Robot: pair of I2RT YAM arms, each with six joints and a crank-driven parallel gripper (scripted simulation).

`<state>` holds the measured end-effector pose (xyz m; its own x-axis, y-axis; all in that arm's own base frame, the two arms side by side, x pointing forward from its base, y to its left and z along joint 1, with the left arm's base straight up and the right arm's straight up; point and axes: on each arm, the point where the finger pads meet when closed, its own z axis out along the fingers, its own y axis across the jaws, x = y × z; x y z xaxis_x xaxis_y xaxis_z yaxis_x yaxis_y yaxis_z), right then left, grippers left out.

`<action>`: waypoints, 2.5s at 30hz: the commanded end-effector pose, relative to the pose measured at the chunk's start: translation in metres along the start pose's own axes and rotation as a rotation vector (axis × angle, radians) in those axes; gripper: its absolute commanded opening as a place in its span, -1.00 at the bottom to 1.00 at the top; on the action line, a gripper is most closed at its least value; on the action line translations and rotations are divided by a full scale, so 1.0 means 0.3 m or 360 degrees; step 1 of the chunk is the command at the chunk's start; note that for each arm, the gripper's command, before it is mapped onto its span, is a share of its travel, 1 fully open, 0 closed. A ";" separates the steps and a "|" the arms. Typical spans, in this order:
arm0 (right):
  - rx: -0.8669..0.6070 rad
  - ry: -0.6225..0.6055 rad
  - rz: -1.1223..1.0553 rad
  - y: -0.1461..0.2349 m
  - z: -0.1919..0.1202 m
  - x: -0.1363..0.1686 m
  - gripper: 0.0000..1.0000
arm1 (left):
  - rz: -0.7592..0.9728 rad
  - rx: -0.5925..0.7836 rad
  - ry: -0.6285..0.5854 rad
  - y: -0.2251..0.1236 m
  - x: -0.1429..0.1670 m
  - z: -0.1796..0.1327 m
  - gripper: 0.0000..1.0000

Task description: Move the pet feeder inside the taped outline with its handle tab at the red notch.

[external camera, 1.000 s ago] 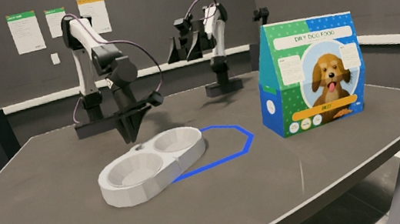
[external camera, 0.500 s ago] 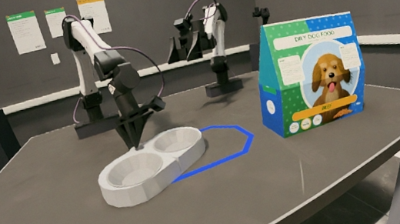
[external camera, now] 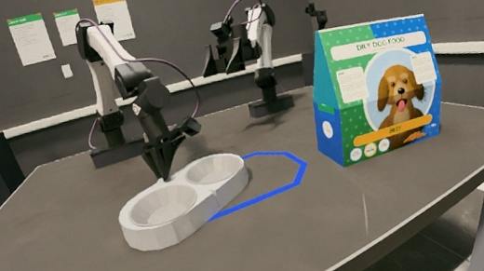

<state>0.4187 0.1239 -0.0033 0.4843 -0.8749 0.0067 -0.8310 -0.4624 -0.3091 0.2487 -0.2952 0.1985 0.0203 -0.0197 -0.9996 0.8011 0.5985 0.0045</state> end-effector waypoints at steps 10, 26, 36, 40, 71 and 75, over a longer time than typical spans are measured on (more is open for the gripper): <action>-0.0042 -0.0034 -0.0028 0.018 0.032 -0.008 -0.78 | 0.0005 0.0004 -0.0003 -0.005 -0.003 0.003 1.00; -0.0038 0.0024 0.0085 0.024 0.027 -0.005 -0.78 | 0.0005 0.0004 -0.0003 -0.005 -0.003 0.003 1.00; -0.0013 0.0024 0.0147 -0.024 0.030 -0.110 -0.78 | 0.0005 0.0004 -0.0003 -0.005 -0.003 0.003 1.00; -0.0033 0.0051 0.0194 -0.018 0.031 -0.131 -0.78 | 0.0005 0.0004 -0.0003 -0.005 -0.003 0.003 1.00; -0.0035 0.0127 0.0411 -0.040 0.038 -0.232 -0.78 | 0.0005 0.0004 -0.0003 -0.005 -0.003 0.003 1.00; -0.0056 0.0163 0.0469 -0.034 0.038 -0.255 -0.78 | 0.0005 0.0004 -0.0003 -0.005 -0.003 0.003 1.00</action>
<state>0.4000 0.1896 -0.0040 0.2393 -0.9706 0.0252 -0.9205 -0.2350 -0.3121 0.2487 -0.2952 0.1985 0.0203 -0.0197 -0.9996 0.8011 0.5985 0.0045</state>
